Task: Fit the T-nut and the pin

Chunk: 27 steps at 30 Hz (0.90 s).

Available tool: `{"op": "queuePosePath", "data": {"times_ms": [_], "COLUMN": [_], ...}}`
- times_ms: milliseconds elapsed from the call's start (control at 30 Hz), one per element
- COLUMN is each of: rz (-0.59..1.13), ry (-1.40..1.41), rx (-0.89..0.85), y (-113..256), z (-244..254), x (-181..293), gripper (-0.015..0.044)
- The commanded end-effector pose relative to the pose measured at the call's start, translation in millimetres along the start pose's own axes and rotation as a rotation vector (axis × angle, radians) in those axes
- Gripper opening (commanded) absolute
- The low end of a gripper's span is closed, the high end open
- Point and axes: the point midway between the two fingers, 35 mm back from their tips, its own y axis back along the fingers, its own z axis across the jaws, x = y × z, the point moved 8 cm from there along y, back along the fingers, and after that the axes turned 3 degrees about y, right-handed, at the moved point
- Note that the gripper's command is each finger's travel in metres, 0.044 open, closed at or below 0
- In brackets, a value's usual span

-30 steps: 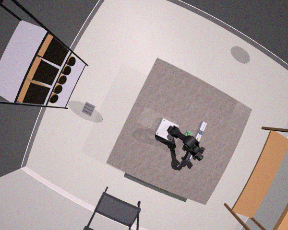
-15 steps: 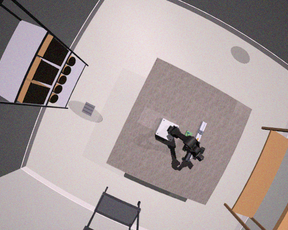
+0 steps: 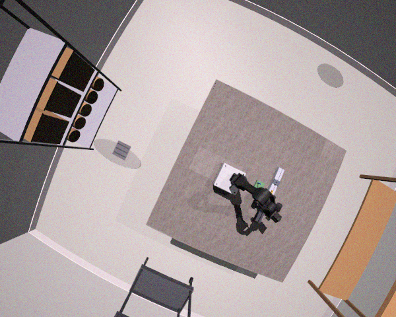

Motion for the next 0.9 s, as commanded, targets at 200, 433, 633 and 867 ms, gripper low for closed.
{"op": "queuePosePath", "data": {"times_ms": [200, 433, 633, 867], "rz": [0.002, 0.001, 0.0, -0.001], "ry": [-0.007, -0.011, -0.015, -0.02], "rx": [-0.016, -0.031, -0.043, -0.058], "y": [0.7, 0.6, 0.5, 0.3], "z": [-4.9, -6.9, -8.6, -10.6], "x": [0.5, 0.7, 0.8, 1.0], "gripper": [-0.015, -0.015, -0.015, -0.015]}}
